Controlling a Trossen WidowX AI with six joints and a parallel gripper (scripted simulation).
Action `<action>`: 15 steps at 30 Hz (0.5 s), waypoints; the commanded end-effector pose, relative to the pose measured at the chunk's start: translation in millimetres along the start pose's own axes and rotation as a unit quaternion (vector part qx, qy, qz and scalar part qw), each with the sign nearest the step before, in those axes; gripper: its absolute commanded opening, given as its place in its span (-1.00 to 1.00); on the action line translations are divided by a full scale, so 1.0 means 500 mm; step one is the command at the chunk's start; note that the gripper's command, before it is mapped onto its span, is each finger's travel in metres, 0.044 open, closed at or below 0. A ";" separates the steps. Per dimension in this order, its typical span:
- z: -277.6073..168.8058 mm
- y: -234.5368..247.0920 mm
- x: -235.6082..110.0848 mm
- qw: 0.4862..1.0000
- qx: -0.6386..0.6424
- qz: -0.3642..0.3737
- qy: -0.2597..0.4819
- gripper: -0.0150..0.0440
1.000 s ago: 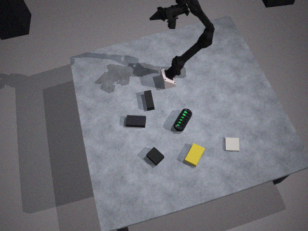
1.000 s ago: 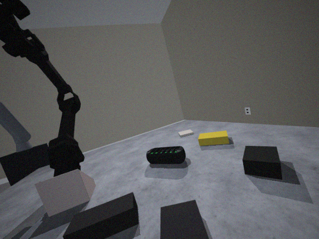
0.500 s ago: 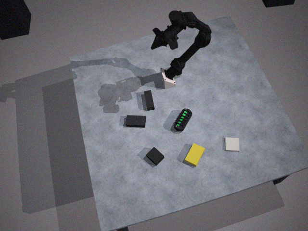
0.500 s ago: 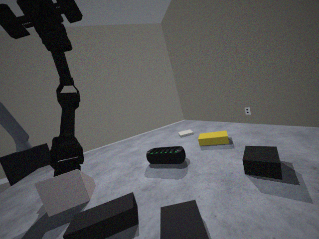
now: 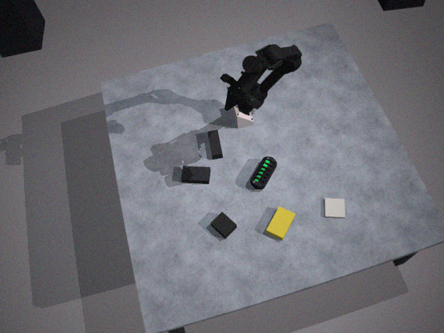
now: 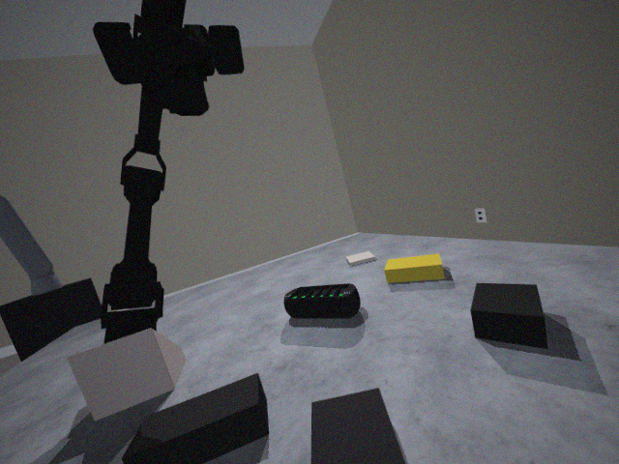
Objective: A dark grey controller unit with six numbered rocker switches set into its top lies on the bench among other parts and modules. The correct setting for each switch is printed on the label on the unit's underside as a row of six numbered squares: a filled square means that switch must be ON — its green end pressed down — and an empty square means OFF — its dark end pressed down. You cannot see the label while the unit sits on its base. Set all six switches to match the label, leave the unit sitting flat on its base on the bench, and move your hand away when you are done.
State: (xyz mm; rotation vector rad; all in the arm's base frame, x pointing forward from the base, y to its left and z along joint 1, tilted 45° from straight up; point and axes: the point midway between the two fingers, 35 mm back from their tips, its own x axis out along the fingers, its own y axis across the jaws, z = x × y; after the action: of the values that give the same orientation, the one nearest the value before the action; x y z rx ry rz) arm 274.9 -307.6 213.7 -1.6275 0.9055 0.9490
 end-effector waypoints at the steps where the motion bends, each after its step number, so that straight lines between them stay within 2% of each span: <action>1: 0.044 -0.054 0.053 0.998 -0.028 -0.005 -0.047 -0.49; 15: 0.310 -0.223 0.229 0.955 -0.169 0.011 -0.242 -0.49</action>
State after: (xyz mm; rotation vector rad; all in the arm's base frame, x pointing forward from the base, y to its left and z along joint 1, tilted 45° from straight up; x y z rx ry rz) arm 386.6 -172.2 137.6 -1.5728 0.5078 1.4120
